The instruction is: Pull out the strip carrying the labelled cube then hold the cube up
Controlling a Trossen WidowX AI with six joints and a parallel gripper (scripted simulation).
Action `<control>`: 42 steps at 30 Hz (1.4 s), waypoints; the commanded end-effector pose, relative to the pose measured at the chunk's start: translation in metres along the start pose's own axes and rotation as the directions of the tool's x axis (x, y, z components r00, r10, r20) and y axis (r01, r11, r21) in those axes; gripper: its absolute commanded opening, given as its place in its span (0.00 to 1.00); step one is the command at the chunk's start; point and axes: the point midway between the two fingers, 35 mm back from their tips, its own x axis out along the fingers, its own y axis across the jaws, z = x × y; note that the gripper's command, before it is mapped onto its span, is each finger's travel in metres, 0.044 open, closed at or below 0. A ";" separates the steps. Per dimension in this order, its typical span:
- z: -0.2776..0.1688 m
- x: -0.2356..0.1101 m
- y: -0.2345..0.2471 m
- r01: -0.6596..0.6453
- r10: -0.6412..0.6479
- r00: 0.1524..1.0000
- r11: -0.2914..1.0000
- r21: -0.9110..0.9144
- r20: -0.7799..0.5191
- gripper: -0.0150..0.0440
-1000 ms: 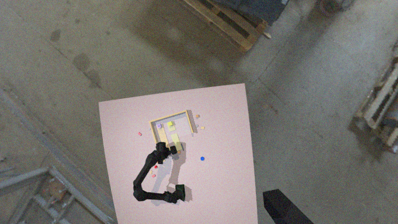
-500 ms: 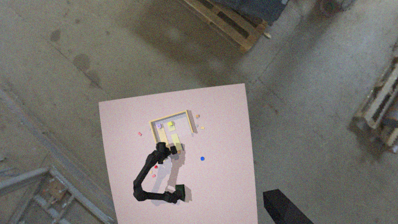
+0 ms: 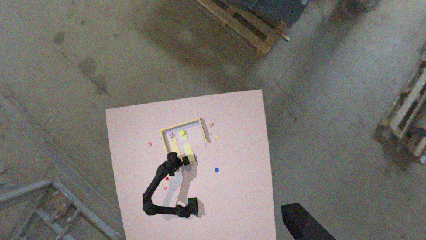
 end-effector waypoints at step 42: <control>-0.028 0.004 0.000 -0.004 0.004 1.000 1.000 0.004 -0.001 0.25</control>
